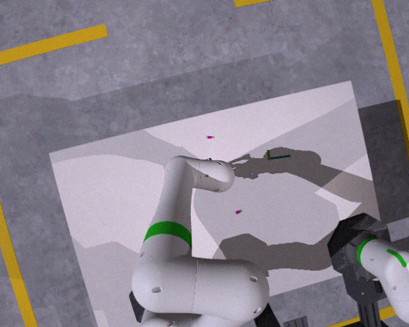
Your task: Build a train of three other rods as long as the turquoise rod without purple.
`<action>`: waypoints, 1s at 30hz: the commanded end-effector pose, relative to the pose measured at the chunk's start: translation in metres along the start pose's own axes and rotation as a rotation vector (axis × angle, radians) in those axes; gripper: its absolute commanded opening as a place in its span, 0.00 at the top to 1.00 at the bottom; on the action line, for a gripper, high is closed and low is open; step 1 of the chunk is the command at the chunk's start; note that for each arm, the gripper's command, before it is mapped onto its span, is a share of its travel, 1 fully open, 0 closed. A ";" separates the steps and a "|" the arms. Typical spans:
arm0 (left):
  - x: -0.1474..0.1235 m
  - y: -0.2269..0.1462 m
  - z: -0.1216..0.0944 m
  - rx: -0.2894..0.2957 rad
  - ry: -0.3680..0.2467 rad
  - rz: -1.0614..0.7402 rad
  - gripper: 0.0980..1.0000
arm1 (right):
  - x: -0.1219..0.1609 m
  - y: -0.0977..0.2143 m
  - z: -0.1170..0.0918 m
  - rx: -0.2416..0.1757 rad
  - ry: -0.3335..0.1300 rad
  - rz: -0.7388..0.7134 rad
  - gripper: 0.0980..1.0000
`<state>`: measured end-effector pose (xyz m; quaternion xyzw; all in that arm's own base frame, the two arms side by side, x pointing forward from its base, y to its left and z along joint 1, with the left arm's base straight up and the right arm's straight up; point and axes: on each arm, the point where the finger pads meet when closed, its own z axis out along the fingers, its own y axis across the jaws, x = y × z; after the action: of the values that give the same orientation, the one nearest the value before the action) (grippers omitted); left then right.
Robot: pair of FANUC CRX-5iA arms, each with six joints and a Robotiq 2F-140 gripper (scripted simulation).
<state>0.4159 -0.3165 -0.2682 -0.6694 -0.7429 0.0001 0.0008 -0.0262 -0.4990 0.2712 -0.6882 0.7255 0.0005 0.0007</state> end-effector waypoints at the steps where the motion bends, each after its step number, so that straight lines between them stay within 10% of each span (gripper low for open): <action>1: -0.001 0.001 -0.001 -0.001 -0.001 0.000 0.97 | 0.000 0.000 -0.001 0.000 0.002 0.000 0.00; 30: -0.001 0.001 -0.001 -0.001 -0.001 0.000 0.92 | 0.000 0.000 -0.001 0.000 0.002 0.000 0.00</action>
<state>0.4159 -0.3165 -0.2682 -0.6694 -0.7429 0.0001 0.0008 -0.0262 -0.4990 0.2712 -0.6882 0.7255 0.0005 0.0007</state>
